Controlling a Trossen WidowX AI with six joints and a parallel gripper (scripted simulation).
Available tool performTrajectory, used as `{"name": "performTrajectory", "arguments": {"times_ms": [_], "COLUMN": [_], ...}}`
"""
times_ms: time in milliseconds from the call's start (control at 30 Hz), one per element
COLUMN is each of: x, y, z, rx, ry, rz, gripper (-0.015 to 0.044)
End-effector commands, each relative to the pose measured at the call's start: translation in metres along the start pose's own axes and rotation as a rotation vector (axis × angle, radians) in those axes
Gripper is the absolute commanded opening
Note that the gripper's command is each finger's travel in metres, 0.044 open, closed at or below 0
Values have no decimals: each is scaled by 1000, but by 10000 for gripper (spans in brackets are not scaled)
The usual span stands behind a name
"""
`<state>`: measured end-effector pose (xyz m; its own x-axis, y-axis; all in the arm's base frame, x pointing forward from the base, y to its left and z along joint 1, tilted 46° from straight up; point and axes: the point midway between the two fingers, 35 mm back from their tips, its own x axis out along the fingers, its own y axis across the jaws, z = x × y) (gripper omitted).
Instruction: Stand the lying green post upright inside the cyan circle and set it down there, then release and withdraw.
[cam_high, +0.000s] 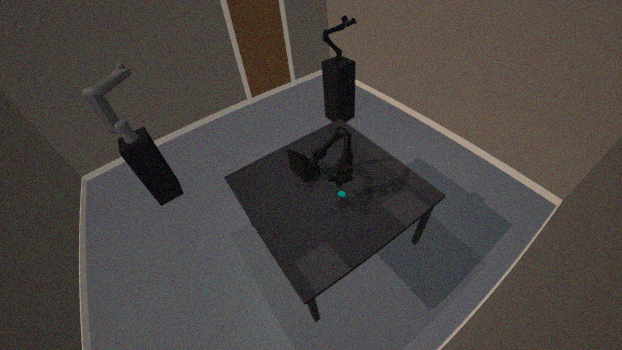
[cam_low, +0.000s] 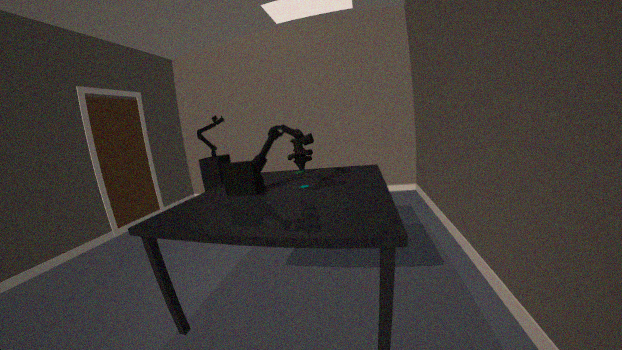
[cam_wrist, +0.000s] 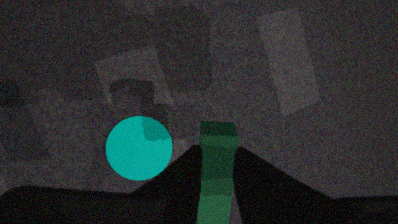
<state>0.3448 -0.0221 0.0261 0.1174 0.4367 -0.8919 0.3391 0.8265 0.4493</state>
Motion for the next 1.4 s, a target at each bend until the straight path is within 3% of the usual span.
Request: {"name": "performTrajectory", "arguments": {"times_ms": [0, 1367], "x": [4, 17], "y": [0, -2], "z": [-1, 4], "rx": [0, -1], "ry": [-19, -257], "rz": [-18, -119], "gripper": [23, 23]}}
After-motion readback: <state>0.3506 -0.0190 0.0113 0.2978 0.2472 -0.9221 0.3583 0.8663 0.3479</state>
